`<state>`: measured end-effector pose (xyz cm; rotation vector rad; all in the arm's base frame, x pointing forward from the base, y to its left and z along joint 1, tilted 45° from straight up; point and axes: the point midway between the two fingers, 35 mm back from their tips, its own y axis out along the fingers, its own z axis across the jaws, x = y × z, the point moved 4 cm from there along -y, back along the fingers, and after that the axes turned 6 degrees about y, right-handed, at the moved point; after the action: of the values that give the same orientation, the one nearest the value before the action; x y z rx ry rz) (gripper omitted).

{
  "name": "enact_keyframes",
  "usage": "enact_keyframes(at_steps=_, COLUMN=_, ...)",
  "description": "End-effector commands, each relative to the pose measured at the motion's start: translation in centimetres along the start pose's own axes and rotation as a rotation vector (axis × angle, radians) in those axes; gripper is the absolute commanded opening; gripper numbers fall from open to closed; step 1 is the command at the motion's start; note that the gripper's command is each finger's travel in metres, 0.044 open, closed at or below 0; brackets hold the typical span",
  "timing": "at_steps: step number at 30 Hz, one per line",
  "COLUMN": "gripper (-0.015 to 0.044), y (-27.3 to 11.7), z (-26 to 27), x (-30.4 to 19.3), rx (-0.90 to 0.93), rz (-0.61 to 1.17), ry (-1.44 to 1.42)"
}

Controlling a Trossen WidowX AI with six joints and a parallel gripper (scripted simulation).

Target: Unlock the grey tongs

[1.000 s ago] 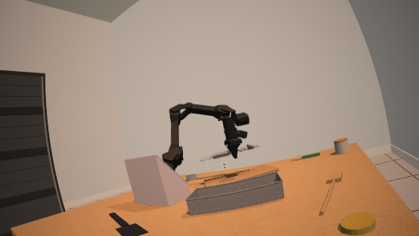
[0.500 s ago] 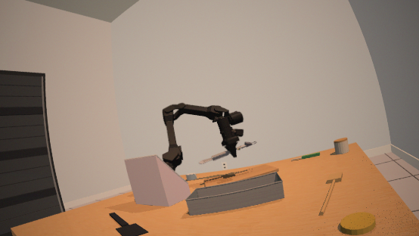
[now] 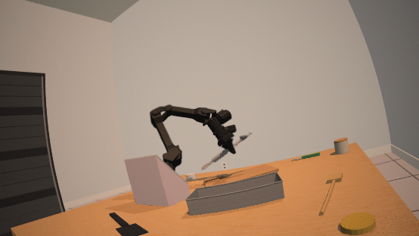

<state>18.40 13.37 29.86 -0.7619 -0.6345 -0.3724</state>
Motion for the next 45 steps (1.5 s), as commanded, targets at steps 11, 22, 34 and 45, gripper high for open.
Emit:
enact_keyframes(at_steps=11, gripper=-0.015, y=-2.3, z=-0.2, x=-0.8, rx=0.037, rz=-0.301, ry=0.033)
enact_keyframes(at_steps=22, gripper=-0.015, y=-4.0, z=-0.6, x=-1.6, rx=0.107, rz=-0.519, ry=0.09)
enact_keyframes(at_steps=34, gripper=-0.015, y=-4.2, z=-0.7, x=-1.7, rx=0.119, rz=-0.548, ry=0.1)
enact_keyframes(at_steps=45, gripper=-0.015, y=-4.2, z=-0.7, x=-1.7, rx=0.119, rz=-0.548, ry=0.1)
